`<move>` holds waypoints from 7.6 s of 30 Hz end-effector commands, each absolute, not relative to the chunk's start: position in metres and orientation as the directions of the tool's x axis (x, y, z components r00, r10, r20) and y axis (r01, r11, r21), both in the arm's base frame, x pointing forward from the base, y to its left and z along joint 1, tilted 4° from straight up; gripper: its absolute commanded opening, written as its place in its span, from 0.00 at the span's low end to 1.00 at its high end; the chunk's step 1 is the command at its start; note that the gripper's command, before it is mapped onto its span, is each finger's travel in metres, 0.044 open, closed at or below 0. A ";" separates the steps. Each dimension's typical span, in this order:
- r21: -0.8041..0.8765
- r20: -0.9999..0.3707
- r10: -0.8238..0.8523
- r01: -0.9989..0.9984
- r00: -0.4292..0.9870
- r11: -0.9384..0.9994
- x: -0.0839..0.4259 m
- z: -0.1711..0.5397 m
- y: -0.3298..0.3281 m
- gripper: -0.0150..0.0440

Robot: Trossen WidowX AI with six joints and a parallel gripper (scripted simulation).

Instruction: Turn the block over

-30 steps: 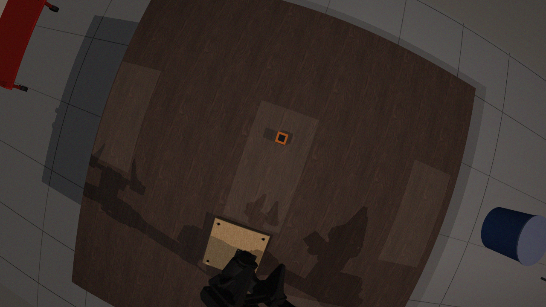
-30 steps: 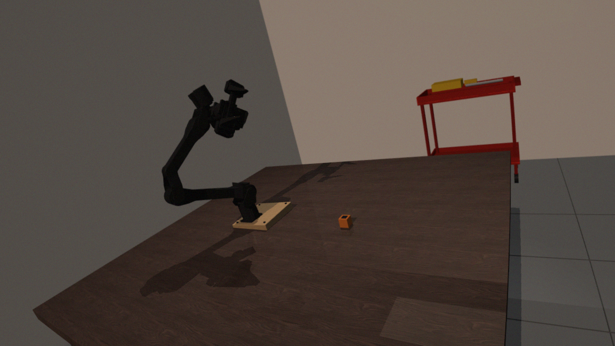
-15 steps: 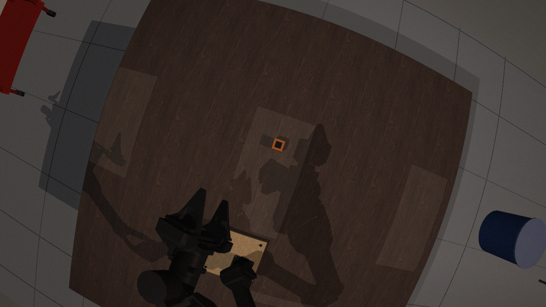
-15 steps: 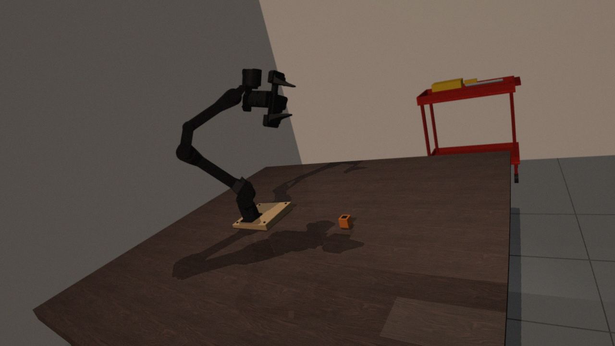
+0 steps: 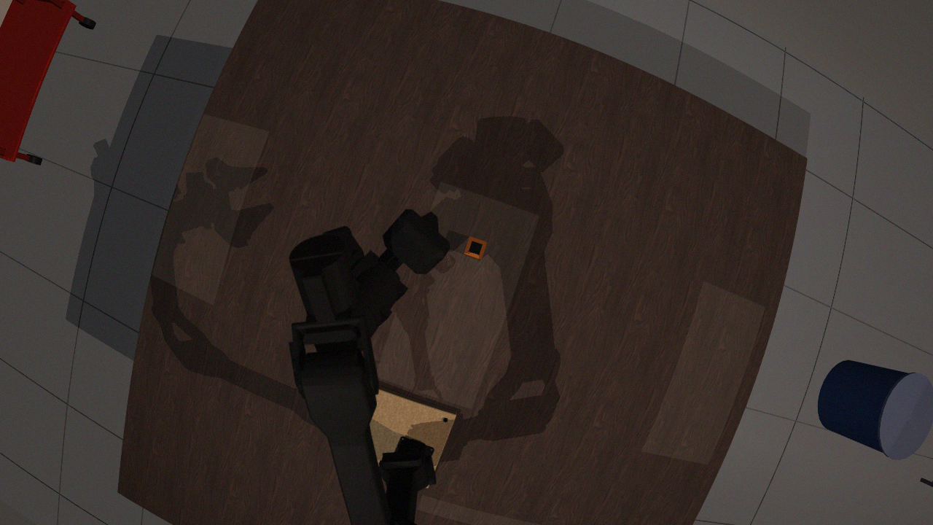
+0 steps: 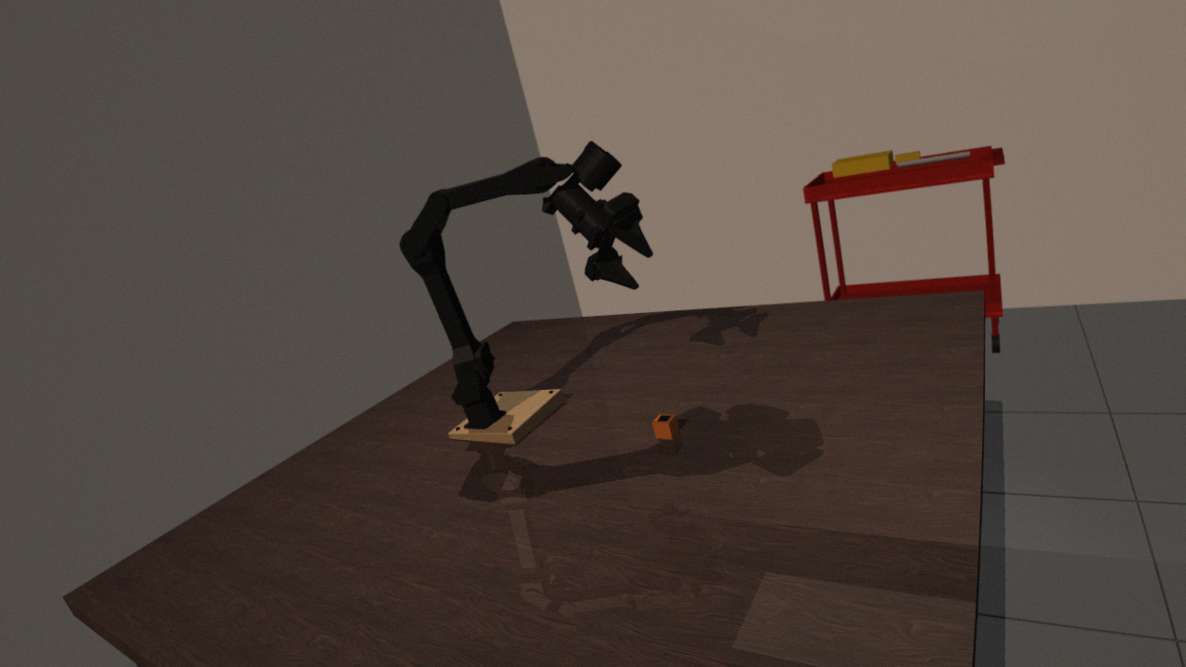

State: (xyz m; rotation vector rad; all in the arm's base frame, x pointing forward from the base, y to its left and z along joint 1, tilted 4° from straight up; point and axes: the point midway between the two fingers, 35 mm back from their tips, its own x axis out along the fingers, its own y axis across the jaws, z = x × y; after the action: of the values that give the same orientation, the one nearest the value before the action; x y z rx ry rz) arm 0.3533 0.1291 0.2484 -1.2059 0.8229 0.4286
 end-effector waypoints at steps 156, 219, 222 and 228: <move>-0.035 -0.729 0.016 -0.061 0.684 0.997 0.402 0.009 0.041 0.25; -0.036 -0.511 0.032 -0.059 0.859 0.998 0.388 0.008 0.039 1.00; -0.036 -0.511 0.032 -0.059 0.859 0.998 0.388 0.008 0.039 1.00; -0.036 -0.511 0.032 -0.059 0.859 0.998 0.388 0.008 0.039 1.00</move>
State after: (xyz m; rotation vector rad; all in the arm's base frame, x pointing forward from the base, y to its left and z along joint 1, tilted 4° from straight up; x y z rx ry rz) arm 0.3892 0.0393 0.0090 -0.0463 0.5326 0.0502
